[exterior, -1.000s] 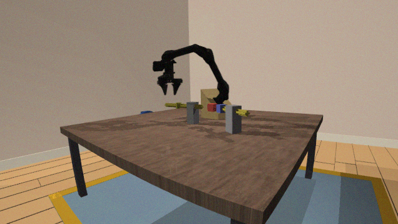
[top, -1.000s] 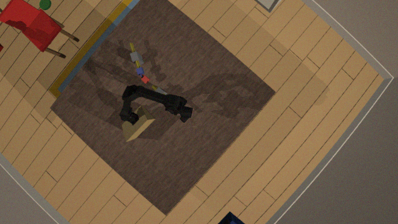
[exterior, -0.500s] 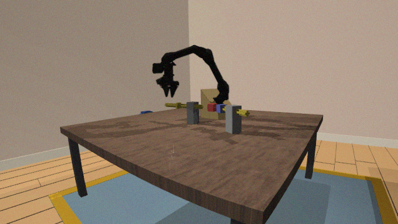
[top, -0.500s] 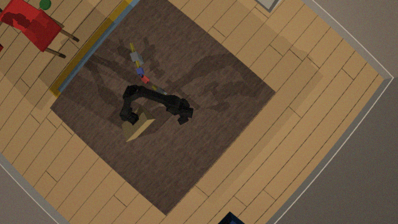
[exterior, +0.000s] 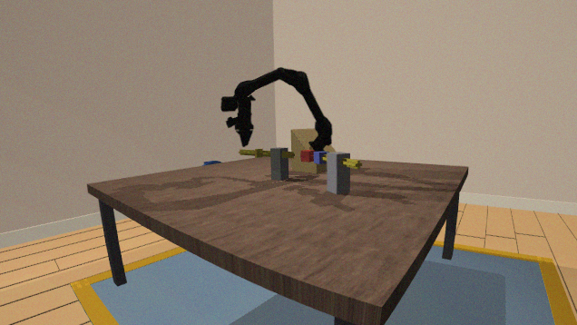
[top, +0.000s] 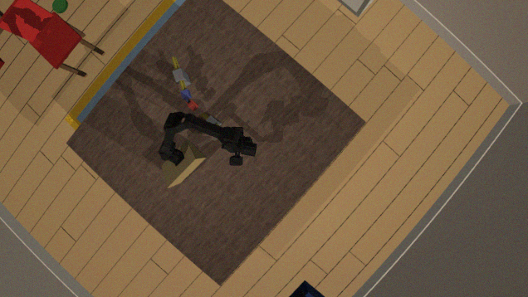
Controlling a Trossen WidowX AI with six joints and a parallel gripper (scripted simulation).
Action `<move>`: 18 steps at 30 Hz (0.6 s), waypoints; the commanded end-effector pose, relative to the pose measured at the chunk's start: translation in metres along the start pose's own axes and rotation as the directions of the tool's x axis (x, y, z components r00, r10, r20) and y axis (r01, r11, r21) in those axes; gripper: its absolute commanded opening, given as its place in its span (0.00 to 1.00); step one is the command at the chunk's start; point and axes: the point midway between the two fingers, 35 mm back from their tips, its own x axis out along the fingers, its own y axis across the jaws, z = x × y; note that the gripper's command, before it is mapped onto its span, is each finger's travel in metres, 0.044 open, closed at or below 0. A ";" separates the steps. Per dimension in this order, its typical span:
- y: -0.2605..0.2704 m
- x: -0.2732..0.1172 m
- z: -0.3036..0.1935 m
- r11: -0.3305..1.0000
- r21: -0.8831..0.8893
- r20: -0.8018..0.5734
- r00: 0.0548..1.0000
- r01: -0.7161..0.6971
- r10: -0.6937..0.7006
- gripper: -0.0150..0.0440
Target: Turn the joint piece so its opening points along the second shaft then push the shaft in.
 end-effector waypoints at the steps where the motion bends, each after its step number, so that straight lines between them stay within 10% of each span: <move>1: 0.000 0.007 0.000 0.993 0.121 0.000 1.000 -0.008 0.008 1.00; 18: -0.001 0.031 -0.003 0.772 0.636 0.007 1.000 -0.022 0.023 1.00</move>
